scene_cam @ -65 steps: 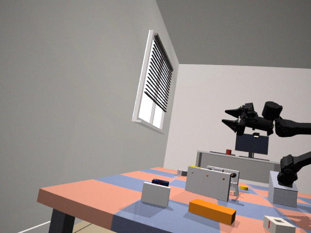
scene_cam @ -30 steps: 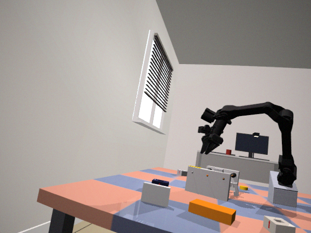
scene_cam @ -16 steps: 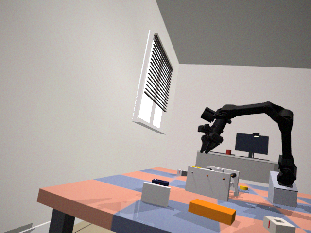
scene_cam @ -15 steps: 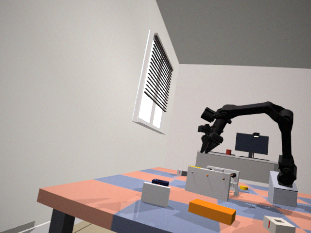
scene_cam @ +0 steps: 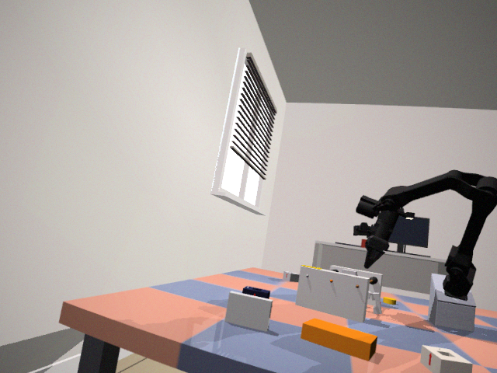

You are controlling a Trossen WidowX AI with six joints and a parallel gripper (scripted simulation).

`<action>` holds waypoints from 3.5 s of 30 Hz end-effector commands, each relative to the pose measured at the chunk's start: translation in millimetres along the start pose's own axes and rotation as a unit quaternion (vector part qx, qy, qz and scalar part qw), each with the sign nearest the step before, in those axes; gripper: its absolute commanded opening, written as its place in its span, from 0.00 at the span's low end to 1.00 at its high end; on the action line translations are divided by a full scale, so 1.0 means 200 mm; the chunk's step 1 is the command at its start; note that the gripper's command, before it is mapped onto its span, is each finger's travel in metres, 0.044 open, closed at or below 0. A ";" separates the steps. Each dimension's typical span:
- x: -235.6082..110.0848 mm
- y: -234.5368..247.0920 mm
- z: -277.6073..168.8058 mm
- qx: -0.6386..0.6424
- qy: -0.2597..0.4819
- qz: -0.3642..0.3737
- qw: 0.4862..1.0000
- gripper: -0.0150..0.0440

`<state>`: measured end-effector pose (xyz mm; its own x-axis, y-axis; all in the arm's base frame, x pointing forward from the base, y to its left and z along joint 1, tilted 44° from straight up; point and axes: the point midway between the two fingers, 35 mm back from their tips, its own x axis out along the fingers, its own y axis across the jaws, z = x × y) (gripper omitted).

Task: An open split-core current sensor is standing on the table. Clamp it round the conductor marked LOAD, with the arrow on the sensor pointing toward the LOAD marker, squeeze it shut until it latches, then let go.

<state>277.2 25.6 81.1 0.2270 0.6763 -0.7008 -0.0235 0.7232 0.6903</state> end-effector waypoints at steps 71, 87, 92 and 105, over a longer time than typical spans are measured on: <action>0.31 -0.10 -0.32 0.062 0.020 -0.018 0.998 0.25; 0.24 -0.05 -0.56 0.064 0.021 -0.018 0.998 0.25; 0.24 -0.05 -0.56 0.064 0.022 -0.018 0.998 0.25; 0.24 -0.05 -0.56 0.065 0.022 -0.018 0.997 0.73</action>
<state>180.2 66.7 19.4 0.1835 0.6581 -0.7302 0.1095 0.7245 0.6805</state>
